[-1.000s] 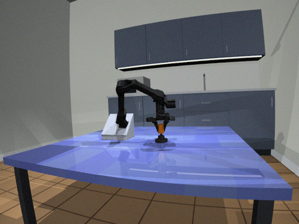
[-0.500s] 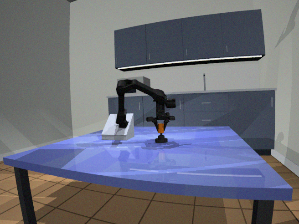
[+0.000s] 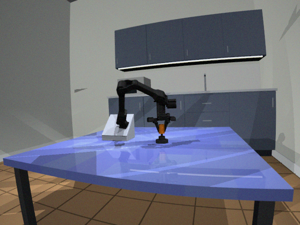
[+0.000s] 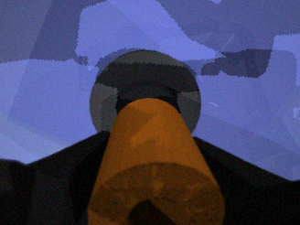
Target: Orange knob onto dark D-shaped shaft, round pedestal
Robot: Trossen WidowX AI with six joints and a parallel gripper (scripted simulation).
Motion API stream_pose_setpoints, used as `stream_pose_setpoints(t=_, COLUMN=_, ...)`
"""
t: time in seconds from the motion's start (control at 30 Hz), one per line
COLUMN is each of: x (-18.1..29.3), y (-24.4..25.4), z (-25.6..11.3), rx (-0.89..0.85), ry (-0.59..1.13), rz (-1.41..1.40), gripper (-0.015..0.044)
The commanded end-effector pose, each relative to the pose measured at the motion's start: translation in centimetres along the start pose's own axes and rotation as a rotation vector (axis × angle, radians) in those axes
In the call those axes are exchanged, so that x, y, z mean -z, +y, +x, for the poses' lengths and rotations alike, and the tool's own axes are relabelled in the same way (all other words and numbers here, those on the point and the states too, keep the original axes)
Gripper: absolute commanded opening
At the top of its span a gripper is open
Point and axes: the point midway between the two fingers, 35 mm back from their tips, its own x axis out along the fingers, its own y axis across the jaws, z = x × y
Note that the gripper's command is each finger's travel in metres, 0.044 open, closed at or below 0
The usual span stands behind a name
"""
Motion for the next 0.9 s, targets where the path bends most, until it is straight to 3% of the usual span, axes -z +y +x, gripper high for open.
stream_pose_setpoints(t=0.0, x=0.2, y=0.04, z=-0.1, rx=-0.005, ry=0.001, rz=0.004, gripper=0.0)
stream_pose_setpoints(t=0.87, x=-0.21, y=0.15, z=-0.27, rx=-0.005, ry=0.001, rz=0.056, gripper=0.0)
